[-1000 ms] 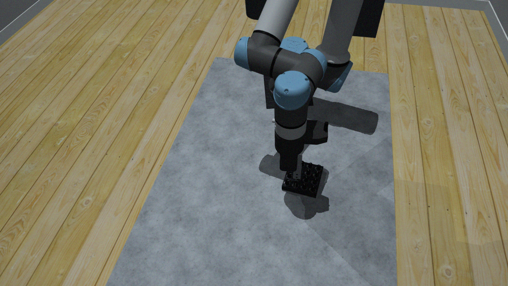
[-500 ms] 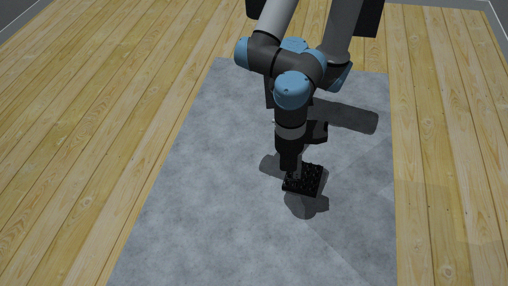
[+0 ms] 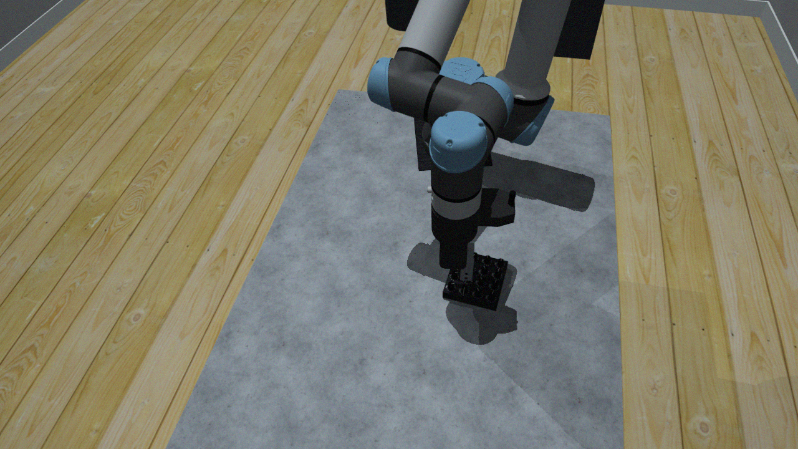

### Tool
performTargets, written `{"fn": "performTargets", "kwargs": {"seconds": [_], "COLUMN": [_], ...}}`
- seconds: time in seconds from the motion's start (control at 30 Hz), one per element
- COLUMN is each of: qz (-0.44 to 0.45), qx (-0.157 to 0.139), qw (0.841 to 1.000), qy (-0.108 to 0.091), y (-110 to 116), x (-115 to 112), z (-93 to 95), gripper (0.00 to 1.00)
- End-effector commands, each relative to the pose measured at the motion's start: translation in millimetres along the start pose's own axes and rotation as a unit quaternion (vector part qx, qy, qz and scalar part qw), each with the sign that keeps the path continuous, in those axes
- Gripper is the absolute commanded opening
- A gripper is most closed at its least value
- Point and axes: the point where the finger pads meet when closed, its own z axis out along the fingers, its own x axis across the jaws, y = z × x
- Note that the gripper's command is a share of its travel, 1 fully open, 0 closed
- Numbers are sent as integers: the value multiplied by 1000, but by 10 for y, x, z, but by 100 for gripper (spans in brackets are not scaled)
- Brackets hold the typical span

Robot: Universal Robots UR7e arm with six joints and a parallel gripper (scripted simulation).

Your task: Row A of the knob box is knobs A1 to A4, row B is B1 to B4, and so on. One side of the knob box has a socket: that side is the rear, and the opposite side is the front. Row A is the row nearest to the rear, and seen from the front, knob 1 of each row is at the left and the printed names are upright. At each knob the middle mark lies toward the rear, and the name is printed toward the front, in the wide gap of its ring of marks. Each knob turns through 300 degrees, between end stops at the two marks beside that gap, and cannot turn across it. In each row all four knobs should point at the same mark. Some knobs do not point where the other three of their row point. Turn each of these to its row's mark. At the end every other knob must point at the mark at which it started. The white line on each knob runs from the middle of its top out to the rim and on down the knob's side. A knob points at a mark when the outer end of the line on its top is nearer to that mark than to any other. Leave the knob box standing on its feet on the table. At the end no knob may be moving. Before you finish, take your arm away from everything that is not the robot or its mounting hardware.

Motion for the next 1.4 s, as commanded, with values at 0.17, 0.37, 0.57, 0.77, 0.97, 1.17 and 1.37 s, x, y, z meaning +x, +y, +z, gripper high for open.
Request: {"fn": "performTargets", "kwargs": {"seconds": [0.17,0.37,0.57,0.77,0.97,1.17,1.37], "qz": [0,0,0,0,0,0,0], "qx": [0,0,0,0,0,0,0], "qw": [1000,1000,1000,1000,1000,1000,1000], "qy": [1,1,1,1,1,1,1], "y": [1,1,1,1,2,3,4], "x": [4,4,4,4,3,3,3], "z": [-4,-4,7,40,77,147,214], "gripper": [46,46,46,46,46,46,46]}}
